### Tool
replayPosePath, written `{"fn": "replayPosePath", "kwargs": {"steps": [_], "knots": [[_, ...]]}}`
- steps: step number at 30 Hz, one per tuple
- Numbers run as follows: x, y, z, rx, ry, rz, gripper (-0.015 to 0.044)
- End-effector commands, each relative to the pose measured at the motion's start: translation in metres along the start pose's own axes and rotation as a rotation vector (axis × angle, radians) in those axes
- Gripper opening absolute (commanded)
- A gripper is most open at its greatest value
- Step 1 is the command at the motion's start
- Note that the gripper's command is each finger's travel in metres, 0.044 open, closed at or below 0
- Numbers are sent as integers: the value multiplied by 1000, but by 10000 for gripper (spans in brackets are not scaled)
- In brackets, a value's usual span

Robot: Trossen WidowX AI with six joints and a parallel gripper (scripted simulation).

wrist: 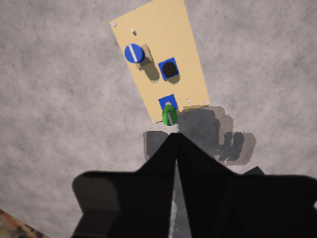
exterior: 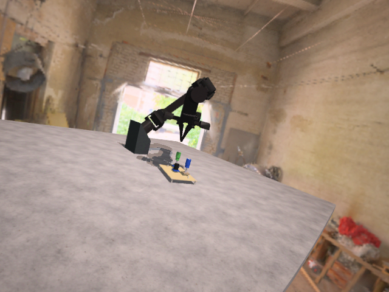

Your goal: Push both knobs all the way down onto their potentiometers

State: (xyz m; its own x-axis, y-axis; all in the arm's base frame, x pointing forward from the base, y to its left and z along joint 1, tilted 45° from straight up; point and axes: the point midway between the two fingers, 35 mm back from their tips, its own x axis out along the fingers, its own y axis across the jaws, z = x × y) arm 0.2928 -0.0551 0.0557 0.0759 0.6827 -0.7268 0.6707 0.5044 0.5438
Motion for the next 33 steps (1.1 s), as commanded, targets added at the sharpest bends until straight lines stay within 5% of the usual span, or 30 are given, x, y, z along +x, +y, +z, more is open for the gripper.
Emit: {"fn": "replayPosePath", "kwargs": {"steps": [1, 33], "knots": [[2, 2, -1, -11, 12, 14, 0], [40, 3, -2, -12, 13, 16, 0]]}}
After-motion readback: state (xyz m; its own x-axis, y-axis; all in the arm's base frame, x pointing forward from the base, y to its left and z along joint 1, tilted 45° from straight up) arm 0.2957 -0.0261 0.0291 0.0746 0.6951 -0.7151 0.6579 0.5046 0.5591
